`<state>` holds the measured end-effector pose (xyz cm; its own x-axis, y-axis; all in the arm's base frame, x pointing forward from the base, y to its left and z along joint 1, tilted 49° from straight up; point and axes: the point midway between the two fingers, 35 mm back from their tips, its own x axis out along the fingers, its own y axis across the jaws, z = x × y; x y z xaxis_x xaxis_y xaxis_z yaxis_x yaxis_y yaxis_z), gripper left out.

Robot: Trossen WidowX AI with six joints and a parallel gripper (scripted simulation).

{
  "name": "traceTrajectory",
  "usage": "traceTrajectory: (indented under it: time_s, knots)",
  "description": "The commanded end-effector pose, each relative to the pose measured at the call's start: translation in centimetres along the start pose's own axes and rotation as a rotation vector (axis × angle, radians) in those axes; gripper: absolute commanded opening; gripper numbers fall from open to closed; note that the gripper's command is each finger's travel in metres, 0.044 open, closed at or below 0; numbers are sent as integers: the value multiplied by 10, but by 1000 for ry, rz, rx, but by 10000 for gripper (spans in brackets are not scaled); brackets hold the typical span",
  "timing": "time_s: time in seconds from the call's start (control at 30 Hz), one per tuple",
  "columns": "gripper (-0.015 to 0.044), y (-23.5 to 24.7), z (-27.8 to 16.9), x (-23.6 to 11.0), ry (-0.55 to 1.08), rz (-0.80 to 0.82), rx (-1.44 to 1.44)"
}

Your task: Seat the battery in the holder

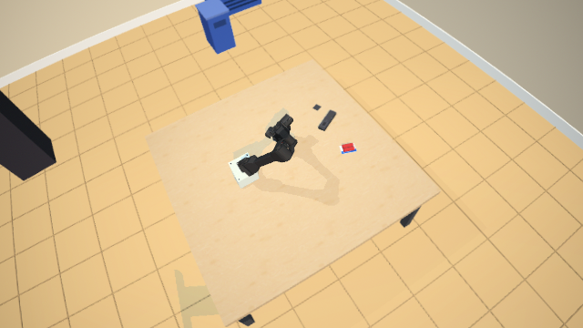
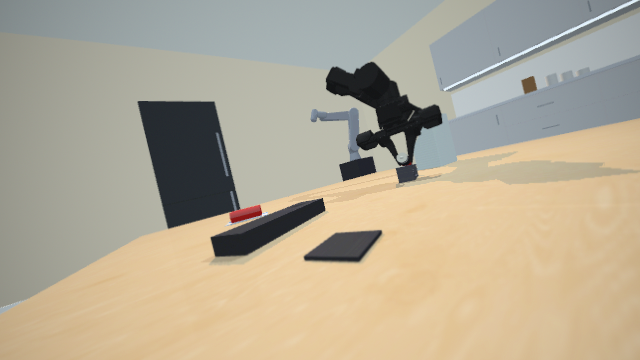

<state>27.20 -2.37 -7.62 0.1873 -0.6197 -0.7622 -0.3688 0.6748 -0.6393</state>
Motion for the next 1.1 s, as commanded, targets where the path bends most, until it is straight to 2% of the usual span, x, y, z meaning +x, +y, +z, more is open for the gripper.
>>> traceTrajectory:
  time_s: [0.0,1.07]
  knots:
    - [73,0,-2,1,-22,8,-1]
    - [73,-1,-14,12,-209,23,-18]
